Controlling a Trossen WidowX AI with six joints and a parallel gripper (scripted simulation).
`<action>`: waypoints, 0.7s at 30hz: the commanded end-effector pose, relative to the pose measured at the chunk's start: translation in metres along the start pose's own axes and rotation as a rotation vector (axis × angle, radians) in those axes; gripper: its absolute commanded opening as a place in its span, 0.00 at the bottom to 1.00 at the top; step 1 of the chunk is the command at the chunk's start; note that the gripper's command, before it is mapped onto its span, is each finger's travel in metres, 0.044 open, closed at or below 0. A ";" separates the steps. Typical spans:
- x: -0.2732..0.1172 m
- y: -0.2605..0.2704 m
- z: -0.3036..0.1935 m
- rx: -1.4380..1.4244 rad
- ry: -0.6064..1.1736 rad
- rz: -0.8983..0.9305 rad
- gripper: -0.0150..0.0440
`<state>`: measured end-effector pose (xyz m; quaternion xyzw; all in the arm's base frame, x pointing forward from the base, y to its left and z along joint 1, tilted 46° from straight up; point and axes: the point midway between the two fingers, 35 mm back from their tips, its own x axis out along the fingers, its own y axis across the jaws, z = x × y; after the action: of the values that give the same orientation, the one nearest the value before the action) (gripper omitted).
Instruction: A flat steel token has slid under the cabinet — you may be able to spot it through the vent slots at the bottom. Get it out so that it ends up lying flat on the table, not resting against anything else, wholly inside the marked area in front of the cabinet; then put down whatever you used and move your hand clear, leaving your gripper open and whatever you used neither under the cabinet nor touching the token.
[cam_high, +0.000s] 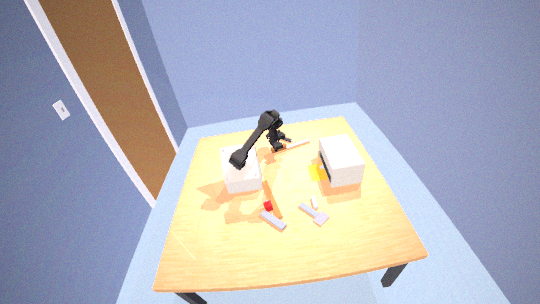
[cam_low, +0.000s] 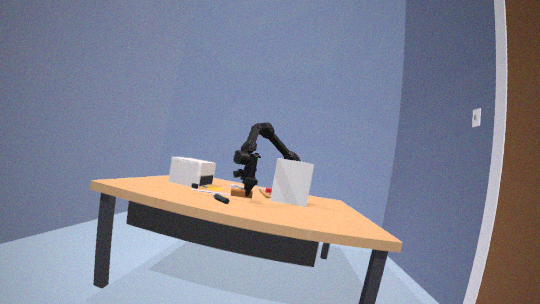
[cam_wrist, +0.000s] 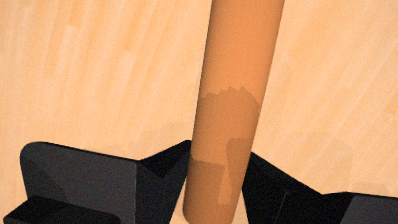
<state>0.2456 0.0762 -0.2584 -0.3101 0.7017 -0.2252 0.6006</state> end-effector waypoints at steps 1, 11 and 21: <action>-0.002 0.001 0.003 0.040 -0.009 0.004 0.25; -0.002 0.001 0.003 0.118 -0.009 0.004 0.25; -0.002 0.002 0.003 0.197 -0.009 0.004 0.25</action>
<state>0.2457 0.0765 -0.2586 -0.2589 0.6811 -0.2820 0.6241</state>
